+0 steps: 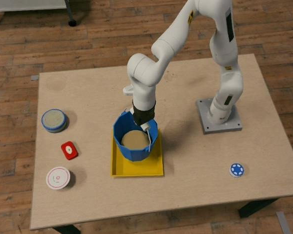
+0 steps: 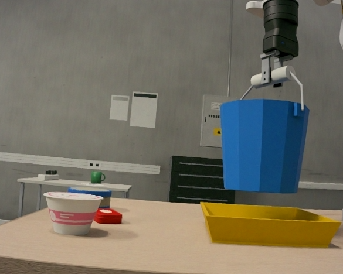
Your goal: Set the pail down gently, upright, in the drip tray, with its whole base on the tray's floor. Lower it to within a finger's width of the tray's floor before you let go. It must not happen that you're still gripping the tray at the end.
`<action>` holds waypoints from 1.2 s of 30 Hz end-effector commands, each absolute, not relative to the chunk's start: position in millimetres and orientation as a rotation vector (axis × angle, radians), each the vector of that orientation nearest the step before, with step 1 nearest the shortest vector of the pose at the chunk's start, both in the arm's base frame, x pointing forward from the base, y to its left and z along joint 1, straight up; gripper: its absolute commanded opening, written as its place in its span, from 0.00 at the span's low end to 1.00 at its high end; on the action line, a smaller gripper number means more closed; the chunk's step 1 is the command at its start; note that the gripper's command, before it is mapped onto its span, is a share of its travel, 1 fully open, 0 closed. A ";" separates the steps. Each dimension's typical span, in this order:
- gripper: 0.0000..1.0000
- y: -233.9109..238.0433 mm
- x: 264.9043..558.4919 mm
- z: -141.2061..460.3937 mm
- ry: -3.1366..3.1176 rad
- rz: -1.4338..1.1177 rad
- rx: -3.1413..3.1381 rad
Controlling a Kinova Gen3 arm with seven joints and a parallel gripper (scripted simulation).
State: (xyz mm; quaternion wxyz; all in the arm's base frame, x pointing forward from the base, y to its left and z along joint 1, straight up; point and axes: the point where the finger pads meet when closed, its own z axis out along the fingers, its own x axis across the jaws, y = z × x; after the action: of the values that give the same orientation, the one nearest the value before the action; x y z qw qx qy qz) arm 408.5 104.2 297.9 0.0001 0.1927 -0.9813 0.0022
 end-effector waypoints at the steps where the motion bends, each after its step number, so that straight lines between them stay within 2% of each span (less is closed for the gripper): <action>1: 0.00 106.0 408.5 298.7 -3.085 0.007 0.606; 36: 0.00 112.0 407.6 298.6 -3.085 0.007 0.606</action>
State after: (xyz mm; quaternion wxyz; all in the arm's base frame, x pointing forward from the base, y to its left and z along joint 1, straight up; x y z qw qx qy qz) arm 407.4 111.7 297.8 0.0002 0.1927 -0.9813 0.0023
